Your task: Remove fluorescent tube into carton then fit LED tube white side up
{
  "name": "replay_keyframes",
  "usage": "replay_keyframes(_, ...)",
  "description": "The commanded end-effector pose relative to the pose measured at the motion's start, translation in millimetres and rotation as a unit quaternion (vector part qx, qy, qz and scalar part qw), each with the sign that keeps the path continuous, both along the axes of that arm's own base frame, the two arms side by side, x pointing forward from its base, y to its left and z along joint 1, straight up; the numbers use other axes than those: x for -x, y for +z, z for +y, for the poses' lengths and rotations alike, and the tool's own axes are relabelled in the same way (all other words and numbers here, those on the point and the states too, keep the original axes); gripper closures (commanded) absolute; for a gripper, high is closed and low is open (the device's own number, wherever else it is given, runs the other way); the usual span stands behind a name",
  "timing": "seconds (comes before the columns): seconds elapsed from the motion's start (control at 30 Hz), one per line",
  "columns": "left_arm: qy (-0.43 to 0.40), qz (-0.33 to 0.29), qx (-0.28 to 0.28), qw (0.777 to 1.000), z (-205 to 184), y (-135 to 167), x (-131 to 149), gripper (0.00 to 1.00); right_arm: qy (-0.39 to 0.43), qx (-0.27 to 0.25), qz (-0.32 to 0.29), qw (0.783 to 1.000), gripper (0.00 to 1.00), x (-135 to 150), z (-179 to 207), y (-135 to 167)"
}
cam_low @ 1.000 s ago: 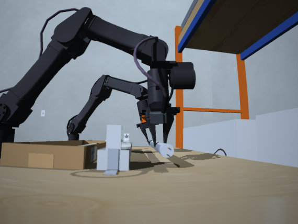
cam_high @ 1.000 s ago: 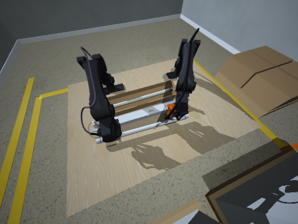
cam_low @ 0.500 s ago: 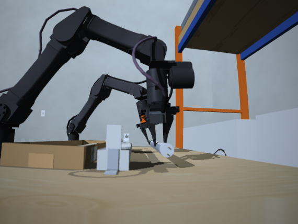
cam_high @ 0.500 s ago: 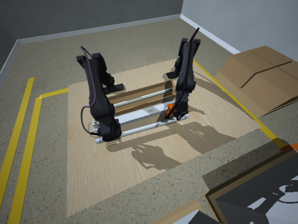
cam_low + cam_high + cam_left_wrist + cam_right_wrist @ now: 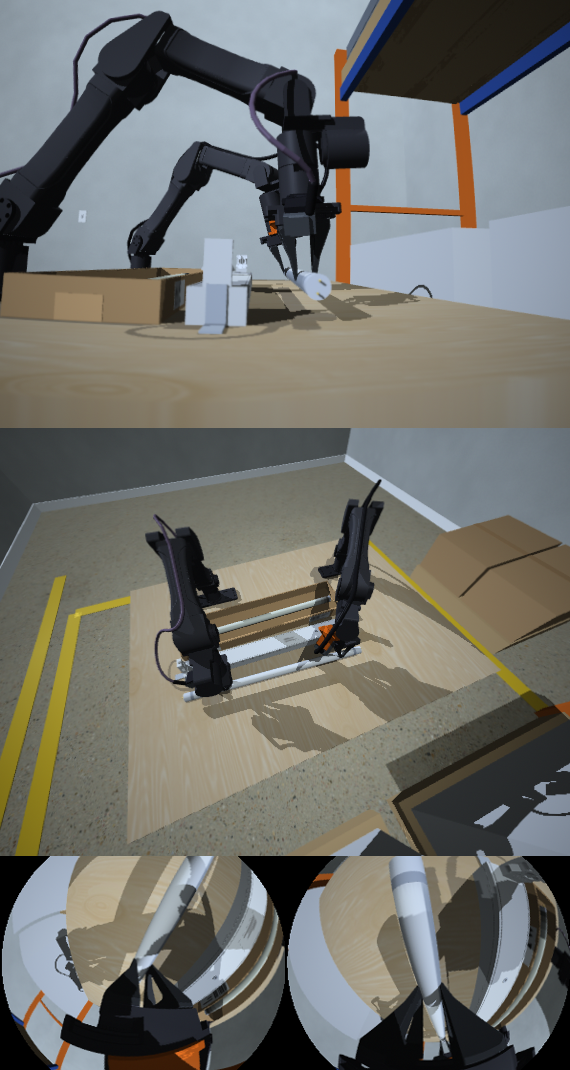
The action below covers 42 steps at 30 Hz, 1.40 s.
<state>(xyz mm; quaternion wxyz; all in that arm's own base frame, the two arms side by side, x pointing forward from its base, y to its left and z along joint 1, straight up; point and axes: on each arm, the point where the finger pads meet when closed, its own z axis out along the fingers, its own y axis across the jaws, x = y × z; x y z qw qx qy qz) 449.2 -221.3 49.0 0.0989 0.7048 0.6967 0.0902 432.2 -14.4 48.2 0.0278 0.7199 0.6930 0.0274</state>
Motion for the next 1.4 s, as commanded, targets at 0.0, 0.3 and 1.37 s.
replay_keyframes(0.0, 0.005, -0.044, 0.02, 0.999, -4.2, 31.6, -16.8, 0.89, -0.009, 0.008, -0.031, 0.999, 0.89, -18.3, -7.9, 10.2)
replay_keyframes(0.3, 0.001, -0.04, 0.013, 0.999, -6.8, 18.2, -6.5, 0.89, -0.009, 0.008, -0.028, 1.0, 0.89, -3.2, -6.2, 5.6)
replay_keyframes(1.37, 0.001, -0.07, 0.013, 0.997, -7.2, 17.7, -4.9, 0.89, -0.002, 0.01, -0.06, 0.998, 0.89, -4.0, -0.1, 6.7)
